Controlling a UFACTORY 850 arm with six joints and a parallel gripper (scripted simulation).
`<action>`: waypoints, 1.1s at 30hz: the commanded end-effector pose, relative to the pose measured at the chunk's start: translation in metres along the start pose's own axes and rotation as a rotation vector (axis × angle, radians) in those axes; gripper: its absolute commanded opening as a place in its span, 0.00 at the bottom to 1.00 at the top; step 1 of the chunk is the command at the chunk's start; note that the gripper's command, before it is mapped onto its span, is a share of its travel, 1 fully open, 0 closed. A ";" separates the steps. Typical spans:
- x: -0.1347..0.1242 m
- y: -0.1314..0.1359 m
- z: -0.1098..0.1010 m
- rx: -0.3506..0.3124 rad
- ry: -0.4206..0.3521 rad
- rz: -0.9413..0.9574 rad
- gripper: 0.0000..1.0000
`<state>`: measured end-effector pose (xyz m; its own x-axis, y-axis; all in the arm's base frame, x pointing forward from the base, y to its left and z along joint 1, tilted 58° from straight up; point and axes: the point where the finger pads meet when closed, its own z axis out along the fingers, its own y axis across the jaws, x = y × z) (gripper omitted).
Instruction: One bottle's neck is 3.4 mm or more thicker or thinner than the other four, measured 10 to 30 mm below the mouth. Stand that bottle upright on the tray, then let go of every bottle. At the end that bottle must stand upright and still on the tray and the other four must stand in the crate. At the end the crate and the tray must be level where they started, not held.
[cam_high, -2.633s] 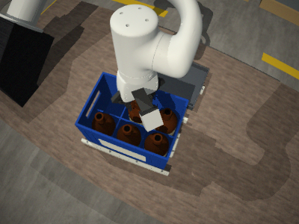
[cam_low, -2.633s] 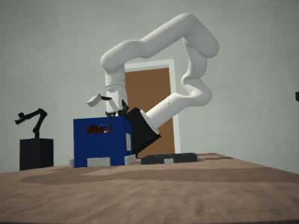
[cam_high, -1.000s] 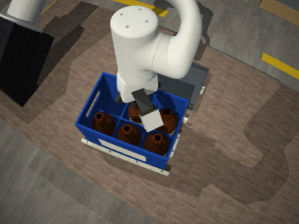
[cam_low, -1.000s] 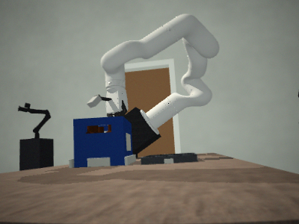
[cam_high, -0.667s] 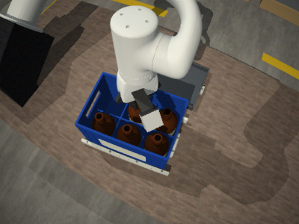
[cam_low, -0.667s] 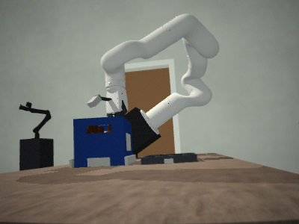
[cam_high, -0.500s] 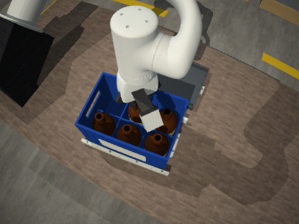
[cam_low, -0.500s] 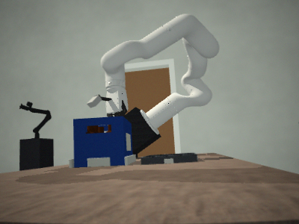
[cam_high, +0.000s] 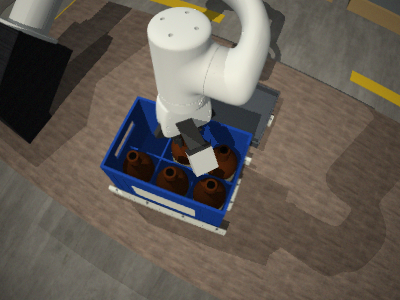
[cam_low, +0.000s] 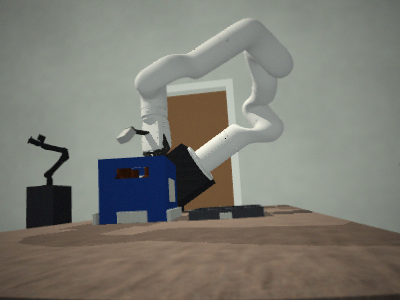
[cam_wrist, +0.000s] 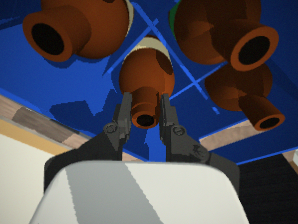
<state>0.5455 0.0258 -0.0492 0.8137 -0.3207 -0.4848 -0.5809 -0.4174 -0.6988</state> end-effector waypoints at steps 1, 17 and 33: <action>0.001 0.000 -0.003 0.001 0.002 -0.001 0.00; 0.001 0.001 -0.016 0.001 0.002 -0.001 0.00; 0.001 0.002 -0.032 0.001 0.002 -0.001 0.00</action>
<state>0.5442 0.0014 -0.0364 0.8137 -0.3209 -0.4847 -0.5808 -0.4174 -0.6989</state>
